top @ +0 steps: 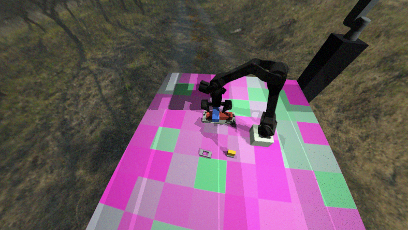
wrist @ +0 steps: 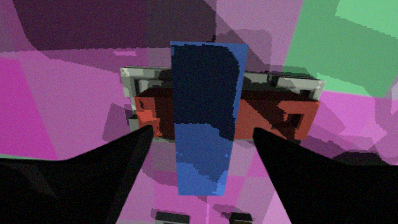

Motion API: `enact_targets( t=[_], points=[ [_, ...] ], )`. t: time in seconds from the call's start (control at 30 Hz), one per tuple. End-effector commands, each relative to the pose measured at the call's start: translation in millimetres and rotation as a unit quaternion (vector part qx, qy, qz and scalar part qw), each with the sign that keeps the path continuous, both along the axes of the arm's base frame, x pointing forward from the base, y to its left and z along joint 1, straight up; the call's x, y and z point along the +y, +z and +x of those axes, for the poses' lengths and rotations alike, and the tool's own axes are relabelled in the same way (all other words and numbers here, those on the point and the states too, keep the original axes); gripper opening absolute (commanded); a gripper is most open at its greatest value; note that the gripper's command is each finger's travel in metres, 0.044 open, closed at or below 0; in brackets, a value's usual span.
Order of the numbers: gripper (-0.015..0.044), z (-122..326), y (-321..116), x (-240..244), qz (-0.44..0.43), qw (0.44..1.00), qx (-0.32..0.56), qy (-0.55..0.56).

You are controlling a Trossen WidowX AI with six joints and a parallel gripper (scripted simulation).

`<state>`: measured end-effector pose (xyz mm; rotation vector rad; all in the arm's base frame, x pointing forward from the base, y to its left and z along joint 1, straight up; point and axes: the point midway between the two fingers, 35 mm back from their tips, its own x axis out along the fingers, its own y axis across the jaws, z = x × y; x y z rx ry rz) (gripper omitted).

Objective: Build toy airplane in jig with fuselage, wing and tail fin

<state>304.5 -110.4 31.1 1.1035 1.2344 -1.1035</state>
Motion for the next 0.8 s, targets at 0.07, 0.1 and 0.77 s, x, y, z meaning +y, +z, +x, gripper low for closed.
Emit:
enact_targets(
  t=[0.07,0.1,0.77],
  points=[
    [0.044,1.3,11.2,-0.4,0.0,1.0,-0.001,0.0],
    [0.044,2.0,24.8,-0.6,0.0,1.0,-0.001,-0.001],
    [0.044,0.3,83.4,-0.8,-0.009,0.94,0.004,0.34]
  ],
)
